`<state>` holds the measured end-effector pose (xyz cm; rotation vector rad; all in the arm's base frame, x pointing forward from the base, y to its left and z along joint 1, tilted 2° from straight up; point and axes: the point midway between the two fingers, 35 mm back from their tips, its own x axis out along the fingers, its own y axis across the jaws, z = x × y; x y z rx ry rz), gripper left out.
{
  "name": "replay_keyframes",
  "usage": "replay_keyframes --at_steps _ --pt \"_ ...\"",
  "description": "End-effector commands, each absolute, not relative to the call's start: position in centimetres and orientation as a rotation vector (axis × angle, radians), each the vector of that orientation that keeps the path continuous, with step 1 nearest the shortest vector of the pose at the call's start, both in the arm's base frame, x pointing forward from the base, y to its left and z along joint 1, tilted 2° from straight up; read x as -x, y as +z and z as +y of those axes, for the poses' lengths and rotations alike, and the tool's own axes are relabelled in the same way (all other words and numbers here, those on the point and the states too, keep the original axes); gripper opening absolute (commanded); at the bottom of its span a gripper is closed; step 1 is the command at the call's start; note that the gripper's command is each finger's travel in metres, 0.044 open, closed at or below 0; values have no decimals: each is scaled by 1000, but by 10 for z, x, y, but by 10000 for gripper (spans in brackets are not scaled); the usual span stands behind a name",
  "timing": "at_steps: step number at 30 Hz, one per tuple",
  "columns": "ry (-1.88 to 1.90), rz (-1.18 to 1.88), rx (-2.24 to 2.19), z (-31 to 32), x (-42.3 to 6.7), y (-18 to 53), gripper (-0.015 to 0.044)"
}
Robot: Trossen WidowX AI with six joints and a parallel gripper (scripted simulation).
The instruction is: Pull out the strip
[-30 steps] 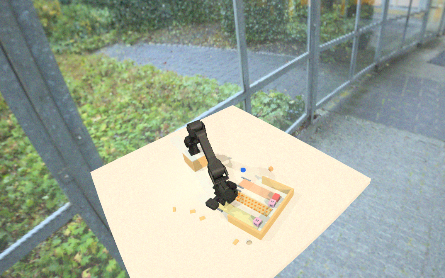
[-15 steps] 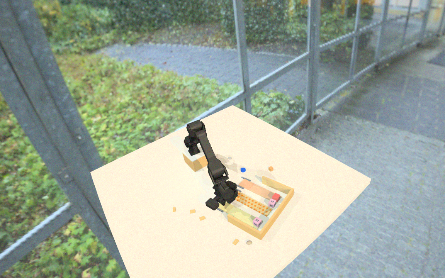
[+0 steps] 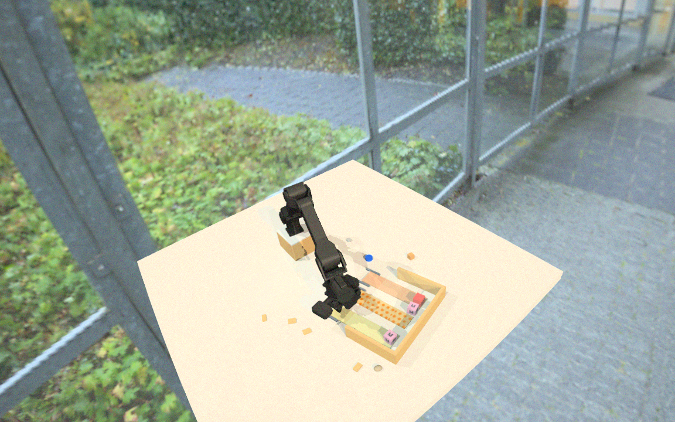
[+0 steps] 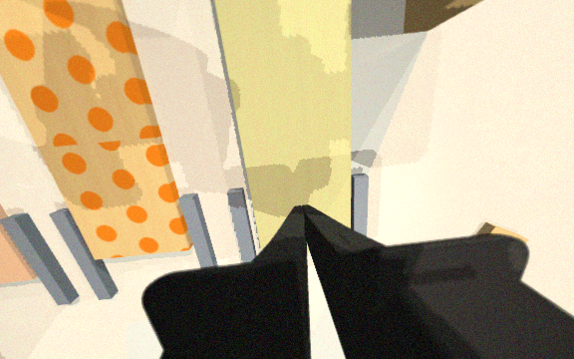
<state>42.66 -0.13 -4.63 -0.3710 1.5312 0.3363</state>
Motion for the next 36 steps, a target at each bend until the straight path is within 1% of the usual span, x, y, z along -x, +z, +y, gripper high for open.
replay_keyframes --at_steps 1,20,36 --pt "336 1532 378 -2 -427 -49 0" --pt "335 1532 378 -2 -430 -51 0" --pt "335 1534 378 -12 -409 -52 0"
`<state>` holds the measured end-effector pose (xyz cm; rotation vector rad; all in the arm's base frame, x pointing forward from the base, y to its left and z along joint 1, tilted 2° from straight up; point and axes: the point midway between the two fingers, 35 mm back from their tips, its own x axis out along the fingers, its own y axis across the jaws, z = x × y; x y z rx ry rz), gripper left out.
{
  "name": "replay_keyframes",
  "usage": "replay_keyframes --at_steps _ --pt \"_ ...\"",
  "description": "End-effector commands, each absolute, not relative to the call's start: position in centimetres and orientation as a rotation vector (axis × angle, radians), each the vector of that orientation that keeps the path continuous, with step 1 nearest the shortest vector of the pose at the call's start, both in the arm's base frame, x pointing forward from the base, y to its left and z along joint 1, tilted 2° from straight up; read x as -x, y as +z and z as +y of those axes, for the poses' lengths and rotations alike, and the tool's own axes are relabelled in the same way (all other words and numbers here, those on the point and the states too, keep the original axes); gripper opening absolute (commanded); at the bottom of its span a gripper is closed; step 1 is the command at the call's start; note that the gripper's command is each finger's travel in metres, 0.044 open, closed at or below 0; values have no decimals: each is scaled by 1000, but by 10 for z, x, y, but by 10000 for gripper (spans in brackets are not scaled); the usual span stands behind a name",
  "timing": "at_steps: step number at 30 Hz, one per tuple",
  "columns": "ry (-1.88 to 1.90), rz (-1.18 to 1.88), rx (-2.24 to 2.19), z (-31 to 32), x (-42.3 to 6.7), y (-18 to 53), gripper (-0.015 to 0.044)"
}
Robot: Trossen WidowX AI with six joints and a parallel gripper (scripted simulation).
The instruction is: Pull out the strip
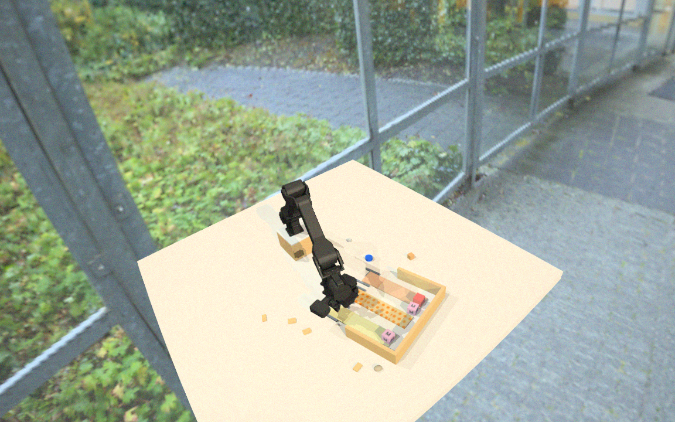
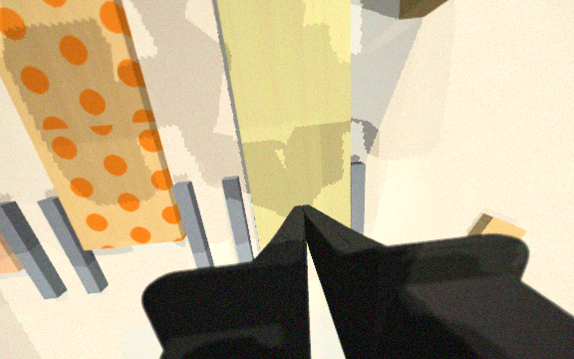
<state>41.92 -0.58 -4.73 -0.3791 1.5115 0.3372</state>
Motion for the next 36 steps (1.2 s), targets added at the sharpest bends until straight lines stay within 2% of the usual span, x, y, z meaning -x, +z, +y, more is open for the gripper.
replay_keyframes --at_steps 1,36 --pt "335 1534 378 -12 -408 -52 0" --pt "335 1539 379 -36 -360 -55 0"
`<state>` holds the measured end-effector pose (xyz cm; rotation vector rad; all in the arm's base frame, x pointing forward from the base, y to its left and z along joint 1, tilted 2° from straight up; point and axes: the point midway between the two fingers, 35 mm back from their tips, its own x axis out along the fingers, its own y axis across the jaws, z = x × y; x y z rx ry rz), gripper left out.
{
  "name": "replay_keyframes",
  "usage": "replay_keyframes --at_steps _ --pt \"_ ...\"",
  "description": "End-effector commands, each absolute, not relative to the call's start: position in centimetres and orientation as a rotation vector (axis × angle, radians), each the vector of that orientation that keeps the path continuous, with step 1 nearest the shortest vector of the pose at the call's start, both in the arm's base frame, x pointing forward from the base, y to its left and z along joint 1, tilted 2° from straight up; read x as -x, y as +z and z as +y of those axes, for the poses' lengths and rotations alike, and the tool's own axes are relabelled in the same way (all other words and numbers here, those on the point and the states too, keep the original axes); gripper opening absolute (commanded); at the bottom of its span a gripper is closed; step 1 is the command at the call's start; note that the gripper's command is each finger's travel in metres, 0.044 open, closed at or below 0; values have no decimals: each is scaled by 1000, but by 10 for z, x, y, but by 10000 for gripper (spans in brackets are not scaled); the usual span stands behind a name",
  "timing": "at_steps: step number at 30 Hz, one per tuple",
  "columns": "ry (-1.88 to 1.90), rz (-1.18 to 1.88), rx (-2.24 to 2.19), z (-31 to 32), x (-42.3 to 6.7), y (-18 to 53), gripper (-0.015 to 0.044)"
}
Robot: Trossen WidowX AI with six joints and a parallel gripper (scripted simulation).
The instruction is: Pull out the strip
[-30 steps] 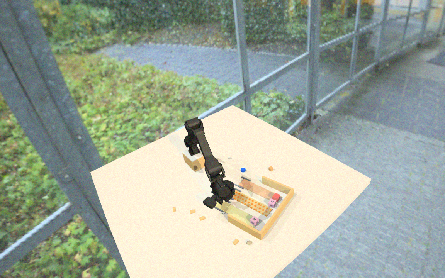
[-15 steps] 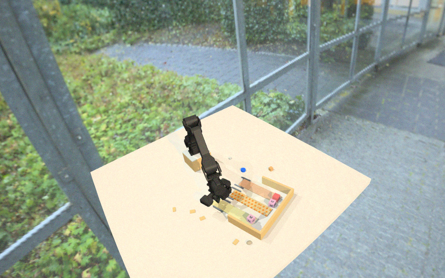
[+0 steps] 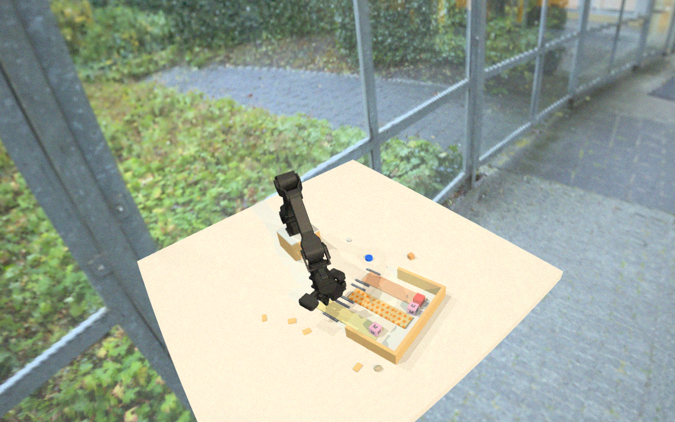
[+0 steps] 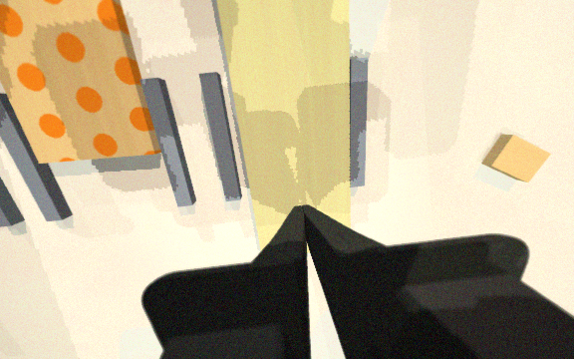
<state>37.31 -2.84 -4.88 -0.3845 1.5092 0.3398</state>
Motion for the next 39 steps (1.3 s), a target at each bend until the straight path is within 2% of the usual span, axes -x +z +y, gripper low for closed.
replay_keyframes --at_steps 1,39 --pt "335 1539 379 -36 -359 -55 0" --pt "334 1544 381 -60 -311 -55 0"
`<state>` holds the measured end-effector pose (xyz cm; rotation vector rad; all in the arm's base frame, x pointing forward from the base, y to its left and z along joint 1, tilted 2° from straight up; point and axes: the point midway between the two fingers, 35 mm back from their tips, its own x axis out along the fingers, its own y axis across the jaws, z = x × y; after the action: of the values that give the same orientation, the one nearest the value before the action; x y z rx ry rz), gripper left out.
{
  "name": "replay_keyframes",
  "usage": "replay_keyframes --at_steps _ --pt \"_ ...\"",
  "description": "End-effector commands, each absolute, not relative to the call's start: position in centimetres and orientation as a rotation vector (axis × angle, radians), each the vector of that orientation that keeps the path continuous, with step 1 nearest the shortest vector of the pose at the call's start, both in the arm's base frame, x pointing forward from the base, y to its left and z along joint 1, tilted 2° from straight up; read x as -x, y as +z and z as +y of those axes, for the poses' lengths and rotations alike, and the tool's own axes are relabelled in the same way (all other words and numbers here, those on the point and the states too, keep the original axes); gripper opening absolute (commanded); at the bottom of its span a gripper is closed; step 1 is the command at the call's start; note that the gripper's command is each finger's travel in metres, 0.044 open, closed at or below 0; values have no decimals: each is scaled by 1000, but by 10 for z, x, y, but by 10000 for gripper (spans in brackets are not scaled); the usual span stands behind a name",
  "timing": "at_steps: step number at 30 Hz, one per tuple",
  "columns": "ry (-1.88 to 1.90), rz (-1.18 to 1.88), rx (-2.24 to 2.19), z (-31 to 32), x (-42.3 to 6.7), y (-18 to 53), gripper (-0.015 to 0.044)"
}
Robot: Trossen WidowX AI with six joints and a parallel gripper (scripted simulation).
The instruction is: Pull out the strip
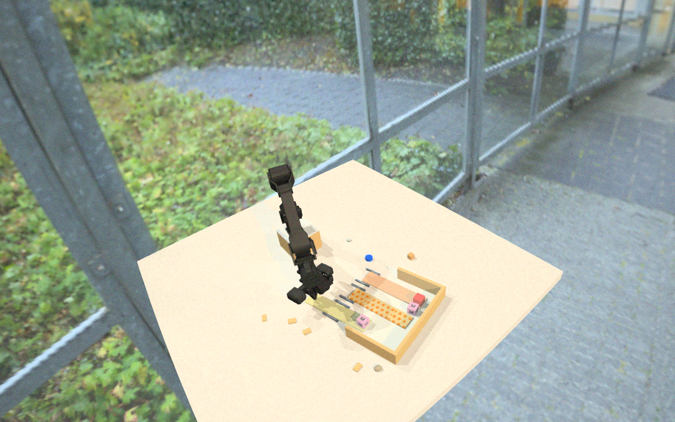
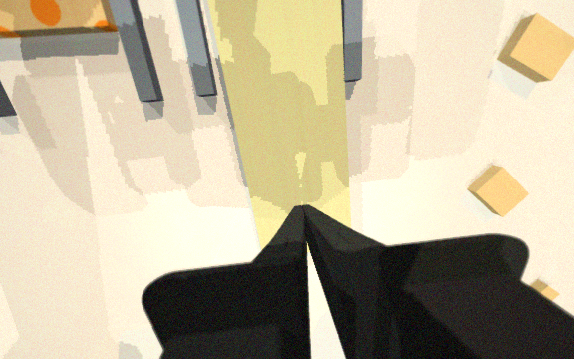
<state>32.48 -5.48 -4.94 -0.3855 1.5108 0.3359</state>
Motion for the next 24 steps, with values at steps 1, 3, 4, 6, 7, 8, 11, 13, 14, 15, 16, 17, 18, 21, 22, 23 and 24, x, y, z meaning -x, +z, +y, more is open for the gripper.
replay_keyframes --at_steps 1,3,4,6,7,8,11,13,14,15,16,17,18,21,22,23,24 --pt "334 1544 381 -61 -310 -55 0" --pt "334 1544 381 -62 -307 -55 0" --pt "334 1544 381 -62 -306 -55 0" --pt "334 1545 381 -64 -304 -55 0" --pt "334 1545 381 -64 -302 -55 0" --pt "334 1545 381 -65 -301 -55 0" --pt "334 1545 381 -67 -297 -55 0" --pt "334 1546 381 -68 -295 -55 0" --pt "334 1546 381 -68 -294 -55 0" --pt "334 1546 381 -69 -293 -55 0" --pt "333 1546 381 -70 -291 -55 0" --pt "333 1546 381 -70 -290 -55 0" --pt "333 1546 381 -71 -289 -55 0" --pt "333 1547 381 -73 -285 -55 0" --pt "333 1547 381 -73 -284 -55 0" --pt "333 1547 381 -74 -283 -55 0" --pt "333 1547 381 -74 -282 -55 0"
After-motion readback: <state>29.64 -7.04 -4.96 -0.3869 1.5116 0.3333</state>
